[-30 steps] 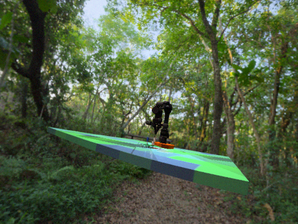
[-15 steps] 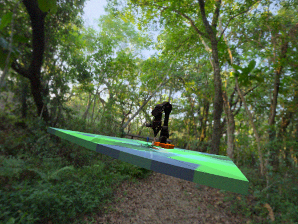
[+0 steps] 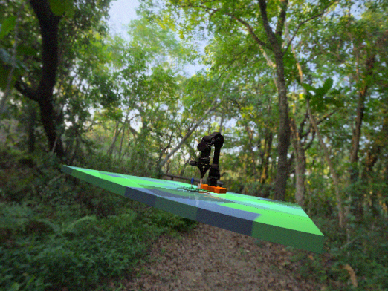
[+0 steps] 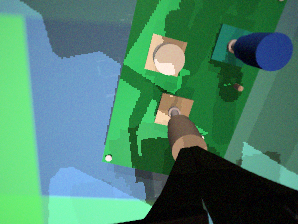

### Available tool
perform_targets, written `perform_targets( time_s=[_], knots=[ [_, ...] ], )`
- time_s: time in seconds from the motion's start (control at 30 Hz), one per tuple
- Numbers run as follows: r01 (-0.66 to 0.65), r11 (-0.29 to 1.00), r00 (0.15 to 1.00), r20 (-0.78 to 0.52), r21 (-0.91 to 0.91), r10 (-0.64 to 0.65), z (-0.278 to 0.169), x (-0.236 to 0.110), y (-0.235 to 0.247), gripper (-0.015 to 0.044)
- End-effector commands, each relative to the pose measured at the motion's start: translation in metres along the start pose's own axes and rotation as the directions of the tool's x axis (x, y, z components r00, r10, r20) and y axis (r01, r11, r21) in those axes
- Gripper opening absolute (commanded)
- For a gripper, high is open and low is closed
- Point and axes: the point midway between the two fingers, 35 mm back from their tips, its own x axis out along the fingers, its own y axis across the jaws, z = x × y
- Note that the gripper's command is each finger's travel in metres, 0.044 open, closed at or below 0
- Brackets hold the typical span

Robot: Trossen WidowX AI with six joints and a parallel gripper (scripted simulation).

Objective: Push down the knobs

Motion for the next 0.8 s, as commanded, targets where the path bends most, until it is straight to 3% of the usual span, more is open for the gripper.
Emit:
perform_targets(
  time_s=[0.0,0.77],
  knots=[
    [0.004,1.000,1.000,0.000,-0.005,-0.004,0.0002,0.0014,-0.0006,0.0000],
    [0.004,1.000,1.000,0.000,-0.005,-0.004,0.0002,0.0039,-0.0006,0.0000]
  ],
)
